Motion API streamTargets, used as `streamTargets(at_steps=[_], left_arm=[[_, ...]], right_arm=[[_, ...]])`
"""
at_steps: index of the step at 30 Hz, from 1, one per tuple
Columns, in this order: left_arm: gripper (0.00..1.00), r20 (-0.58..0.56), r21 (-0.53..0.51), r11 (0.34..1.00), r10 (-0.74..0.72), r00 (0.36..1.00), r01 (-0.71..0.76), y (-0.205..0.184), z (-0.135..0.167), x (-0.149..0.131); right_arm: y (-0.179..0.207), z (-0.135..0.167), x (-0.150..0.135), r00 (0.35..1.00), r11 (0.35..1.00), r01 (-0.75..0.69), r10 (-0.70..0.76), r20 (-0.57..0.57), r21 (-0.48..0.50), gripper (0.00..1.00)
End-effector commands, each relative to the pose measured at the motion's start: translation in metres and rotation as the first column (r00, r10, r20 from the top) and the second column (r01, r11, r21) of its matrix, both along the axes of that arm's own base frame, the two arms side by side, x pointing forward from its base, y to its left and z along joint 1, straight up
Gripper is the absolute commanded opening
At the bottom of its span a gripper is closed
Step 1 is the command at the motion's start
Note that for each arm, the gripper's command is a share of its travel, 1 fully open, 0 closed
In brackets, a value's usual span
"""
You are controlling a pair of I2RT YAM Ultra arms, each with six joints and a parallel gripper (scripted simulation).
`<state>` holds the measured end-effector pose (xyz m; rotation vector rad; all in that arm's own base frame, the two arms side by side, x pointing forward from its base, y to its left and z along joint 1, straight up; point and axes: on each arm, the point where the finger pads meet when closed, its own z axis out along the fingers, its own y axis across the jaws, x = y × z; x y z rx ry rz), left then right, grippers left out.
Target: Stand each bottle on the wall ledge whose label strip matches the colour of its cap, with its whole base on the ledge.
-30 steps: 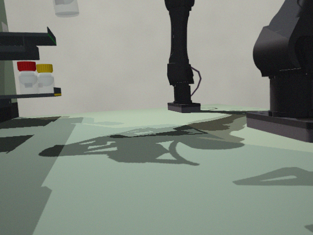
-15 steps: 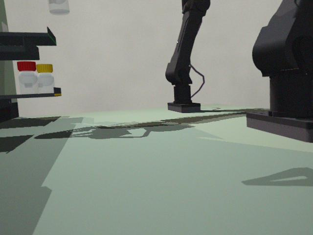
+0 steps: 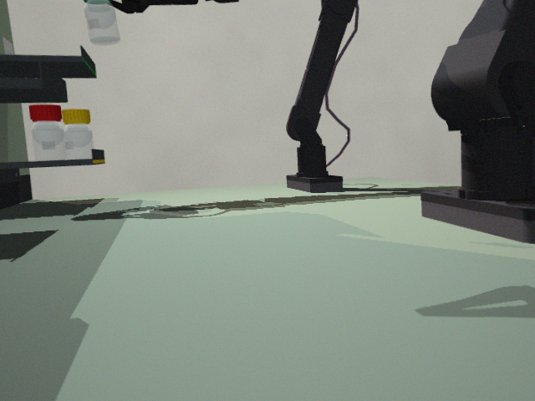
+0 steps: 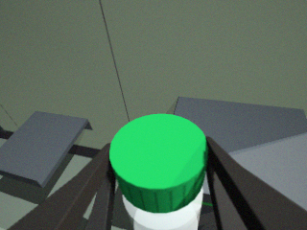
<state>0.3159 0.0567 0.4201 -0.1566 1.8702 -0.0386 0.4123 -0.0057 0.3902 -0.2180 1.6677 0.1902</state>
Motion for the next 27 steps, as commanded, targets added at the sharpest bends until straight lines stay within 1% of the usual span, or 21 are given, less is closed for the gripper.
streamTargets(at_steps=[1, 4, 6, 10, 12, 16, 18, 22, 25, 27], left_arm=[[1.00, 0.025, 0.005, 1.000, -0.002, 1.000, 0.002, -0.002, 0.013, 0.000], [1.00, 0.025, 0.005, 1.000, -0.002, 1.000, 0.002, -0.002, 0.013, 0.000], [1.00, 0.025, 0.005, 1.000, -0.002, 1.000, 0.002, -0.002, 0.013, 0.000], [1.00, 0.027, 0.007, 1.000, -0.001, 1.000, 0.001, -0.001, 0.012, -0.001], [1.00, 0.027, 0.007, 1.000, -0.001, 1.000, 0.001, -0.001, 0.012, -0.001], [1.00, 0.027, 0.007, 1.000, -0.001, 1.000, 0.001, -0.001, 0.012, -0.001], [1.00, 0.027, 0.007, 1.000, -0.001, 1.000, 0.001, -0.001, 0.012, -0.001], [1.00, 0.027, 0.007, 1.000, -0.001, 1.000, 0.001, -0.001, 0.012, -0.001], [1.00, 0.027, 0.007, 1.000, -0.001, 1.000, 0.001, -0.001, 0.012, -0.001], [1.00, 0.027, 0.007, 1.000, -0.001, 1.000, 0.001, -0.001, 0.012, -0.001]], right_arm=[[-0.007, 0.030, 0.000, 0.996, 0.999, -0.038, 0.040, 0.077, -0.019, 0.50], [-0.014, 0.030, 0.002, 0.997, 1.000, -0.013, 0.015, 0.076, -0.016, 0.50], [-0.018, 0.037, 0.000, 0.995, 1.000, 0.012, -0.011, 0.096, -0.014, 0.50], [-0.026, 0.037, 0.001, 0.986, 0.991, 0.131, -0.131, 0.100, 0.000, 0.50], [-0.026, 0.037, 0.001, 0.986, 0.991, 0.131, -0.131, 0.100, 0.000, 0.50], [-0.026, 0.037, -0.001, 0.964, 0.970, 0.241, -0.241, 0.108, 0.015, 0.50], [-0.023, 0.031, -0.001, 0.957, 0.962, 0.273, -0.273, 0.099, 0.020, 0.50], [-0.017, 0.031, -0.002, 0.951, 0.957, 0.290, -0.291, 0.101, 0.024, 0.50], [-0.009, 0.030, -0.002, 0.957, 0.963, 0.270, -0.271, 0.101, 0.019, 0.50], [-0.009, 0.037, -0.003, 0.956, 0.964, 0.267, -0.267, 0.118, 0.022, 0.50]])
